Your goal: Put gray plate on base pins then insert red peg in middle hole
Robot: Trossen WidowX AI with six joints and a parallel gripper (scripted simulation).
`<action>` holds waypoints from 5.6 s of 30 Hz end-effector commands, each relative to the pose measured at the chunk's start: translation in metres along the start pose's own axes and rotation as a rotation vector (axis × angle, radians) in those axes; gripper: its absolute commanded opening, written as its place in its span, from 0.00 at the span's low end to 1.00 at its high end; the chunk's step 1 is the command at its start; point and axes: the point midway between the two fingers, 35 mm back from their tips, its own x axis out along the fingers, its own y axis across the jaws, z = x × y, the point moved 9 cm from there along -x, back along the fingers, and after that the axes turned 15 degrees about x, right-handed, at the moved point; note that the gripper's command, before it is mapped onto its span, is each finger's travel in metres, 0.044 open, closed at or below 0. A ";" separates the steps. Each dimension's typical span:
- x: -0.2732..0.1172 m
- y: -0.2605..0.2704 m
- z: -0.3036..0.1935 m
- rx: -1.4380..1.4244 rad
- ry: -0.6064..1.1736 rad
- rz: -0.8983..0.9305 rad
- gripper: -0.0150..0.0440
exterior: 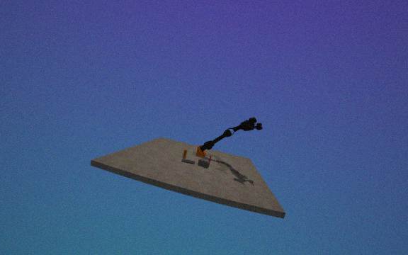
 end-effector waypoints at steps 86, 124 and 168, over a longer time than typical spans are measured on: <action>-0.030 -0.451 -0.085 -0.844 1.573 0.045 1.00; -0.029 -0.464 -0.109 -0.843 1.572 0.047 0.39; -0.033 -0.410 0.014 -0.844 1.576 0.043 0.25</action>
